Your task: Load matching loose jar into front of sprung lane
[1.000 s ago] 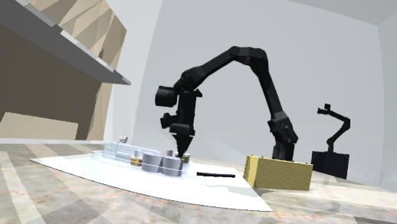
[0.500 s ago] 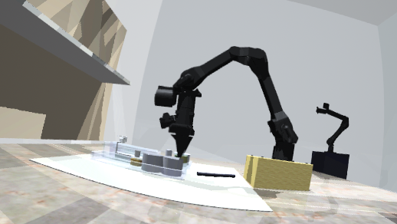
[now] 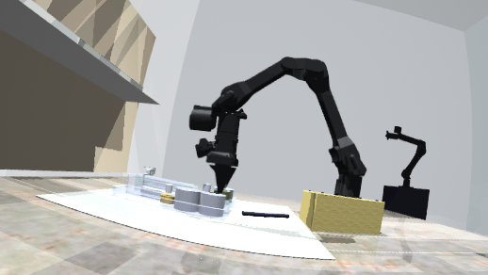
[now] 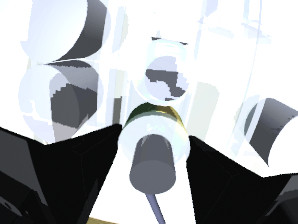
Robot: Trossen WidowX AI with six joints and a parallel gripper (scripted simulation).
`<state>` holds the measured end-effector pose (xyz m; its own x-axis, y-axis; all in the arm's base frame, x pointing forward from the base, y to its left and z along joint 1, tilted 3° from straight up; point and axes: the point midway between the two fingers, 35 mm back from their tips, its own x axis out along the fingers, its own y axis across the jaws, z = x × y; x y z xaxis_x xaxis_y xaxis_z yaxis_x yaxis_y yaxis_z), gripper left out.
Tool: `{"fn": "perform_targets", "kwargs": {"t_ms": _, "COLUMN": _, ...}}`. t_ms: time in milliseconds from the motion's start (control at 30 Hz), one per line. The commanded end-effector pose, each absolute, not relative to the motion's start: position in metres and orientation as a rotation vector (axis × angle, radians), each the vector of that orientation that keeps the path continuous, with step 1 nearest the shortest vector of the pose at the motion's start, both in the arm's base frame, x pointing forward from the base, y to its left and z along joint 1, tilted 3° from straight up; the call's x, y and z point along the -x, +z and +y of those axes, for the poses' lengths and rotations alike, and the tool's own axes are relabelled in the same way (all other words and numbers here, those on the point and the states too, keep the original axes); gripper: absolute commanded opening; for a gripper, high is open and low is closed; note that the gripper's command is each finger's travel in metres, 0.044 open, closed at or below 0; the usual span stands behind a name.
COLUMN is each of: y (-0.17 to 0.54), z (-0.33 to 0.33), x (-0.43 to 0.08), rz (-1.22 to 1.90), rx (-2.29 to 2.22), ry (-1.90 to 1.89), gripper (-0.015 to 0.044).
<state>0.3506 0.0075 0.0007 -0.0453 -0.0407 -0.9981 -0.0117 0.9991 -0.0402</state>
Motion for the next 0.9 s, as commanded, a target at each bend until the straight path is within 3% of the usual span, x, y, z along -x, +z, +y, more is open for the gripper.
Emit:
{"fn": "perform_targets", "kwargs": {"t_ms": 0, "y": 0.0044, "z": 0.0082, "x": -0.3607, "rz": 1.585, "rx": 0.036, "ry": -0.022, "gripper": 0.0000}}
{"fn": "perform_targets", "kwargs": {"t_ms": 867, "y": -0.0012, "z": 0.0080, "x": -0.3619, "rz": 1.585, "rx": 0.036, "ry": -0.022, "gripper": 0.0000}}
